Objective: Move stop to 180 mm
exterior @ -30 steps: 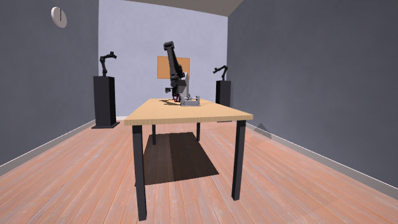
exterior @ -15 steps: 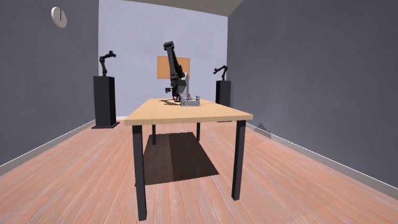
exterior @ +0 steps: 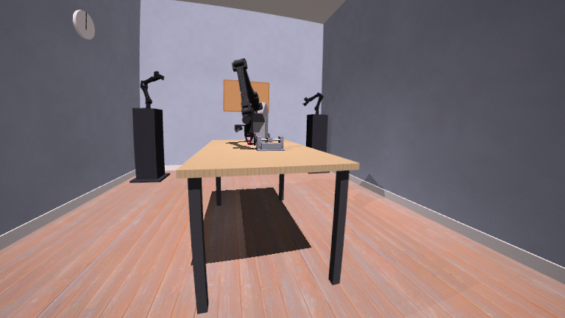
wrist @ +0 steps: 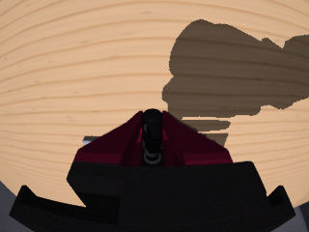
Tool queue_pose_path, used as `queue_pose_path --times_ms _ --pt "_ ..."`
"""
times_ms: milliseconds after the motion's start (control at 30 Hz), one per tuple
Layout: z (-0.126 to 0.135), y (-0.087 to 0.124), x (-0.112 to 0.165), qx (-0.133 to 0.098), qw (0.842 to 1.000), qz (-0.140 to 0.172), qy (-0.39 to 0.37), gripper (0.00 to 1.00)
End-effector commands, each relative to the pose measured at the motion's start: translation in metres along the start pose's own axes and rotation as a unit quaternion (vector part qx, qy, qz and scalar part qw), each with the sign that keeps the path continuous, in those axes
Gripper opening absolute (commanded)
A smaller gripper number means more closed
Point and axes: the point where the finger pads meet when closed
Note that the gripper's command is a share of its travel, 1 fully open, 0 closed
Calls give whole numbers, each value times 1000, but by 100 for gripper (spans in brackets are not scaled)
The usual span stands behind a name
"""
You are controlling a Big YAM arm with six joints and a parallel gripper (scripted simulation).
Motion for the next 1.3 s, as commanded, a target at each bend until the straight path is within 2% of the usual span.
queue_pose_path --times_ms 0,133,167,300,400,633,867,1167,1267 --pt "-20 8 -11 13 1000 -9 -1 6" --pt "-21 9 -11 13 1000 -9 -1 6" --pt "-35 -3 -5 31 1000 -4 2 6" --pt "-34 -1 -5 29 1000 -5 1 6" --pt "-24 12 -11 14 1000 -9 -2 6" --pt "-32 23 -10 16 1000 -9 -2 6" --pt "-37 22 -9 20 1000 -7 -1 6" --pt "-32 47 0 12 1000 -1 -3 6" --pt "-33 49 0 12 1000 -2 -3 6"
Point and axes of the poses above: the point where the finger pads meet when closed, its own y axis back along the fingers, its own z axis across the jaws, x = y × z
